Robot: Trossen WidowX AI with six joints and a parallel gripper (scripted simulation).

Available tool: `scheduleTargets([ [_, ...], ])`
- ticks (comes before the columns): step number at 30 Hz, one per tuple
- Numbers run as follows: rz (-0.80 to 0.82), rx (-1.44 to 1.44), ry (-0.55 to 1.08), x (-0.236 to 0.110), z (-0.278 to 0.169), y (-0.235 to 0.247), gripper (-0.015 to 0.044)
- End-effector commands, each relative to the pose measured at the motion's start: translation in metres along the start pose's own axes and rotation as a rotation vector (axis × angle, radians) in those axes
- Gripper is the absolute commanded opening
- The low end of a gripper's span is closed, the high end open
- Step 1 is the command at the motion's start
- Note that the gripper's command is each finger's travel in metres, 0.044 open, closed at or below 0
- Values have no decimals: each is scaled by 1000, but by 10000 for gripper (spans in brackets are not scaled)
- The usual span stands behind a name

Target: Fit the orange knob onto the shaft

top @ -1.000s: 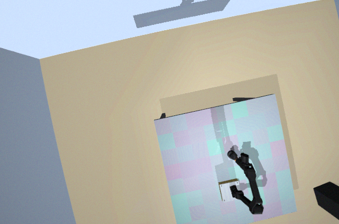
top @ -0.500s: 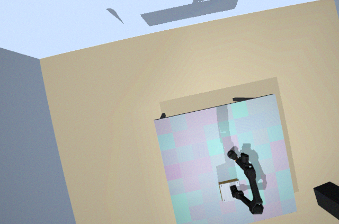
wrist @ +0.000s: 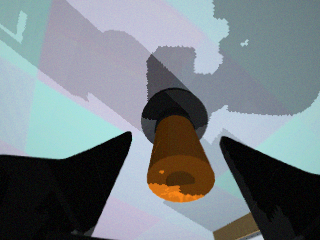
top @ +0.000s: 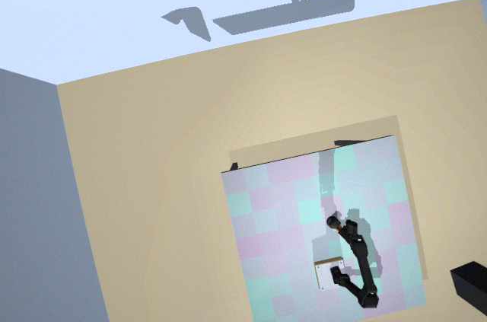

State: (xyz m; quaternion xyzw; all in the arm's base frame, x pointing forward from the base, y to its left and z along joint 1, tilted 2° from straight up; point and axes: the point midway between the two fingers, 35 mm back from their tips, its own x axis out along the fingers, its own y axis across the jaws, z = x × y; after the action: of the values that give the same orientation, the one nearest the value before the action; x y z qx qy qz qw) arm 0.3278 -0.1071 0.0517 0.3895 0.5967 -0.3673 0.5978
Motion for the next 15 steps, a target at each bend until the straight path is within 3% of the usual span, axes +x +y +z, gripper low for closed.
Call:
scheduleTargets([
  [1, 0, 4, 0, -2, 0, 0, 440],
  [8, 0, 0, 0, -86, 1, 1, 440],
  [15, 0, 0, 0, -95, 2, 2, 440],
])
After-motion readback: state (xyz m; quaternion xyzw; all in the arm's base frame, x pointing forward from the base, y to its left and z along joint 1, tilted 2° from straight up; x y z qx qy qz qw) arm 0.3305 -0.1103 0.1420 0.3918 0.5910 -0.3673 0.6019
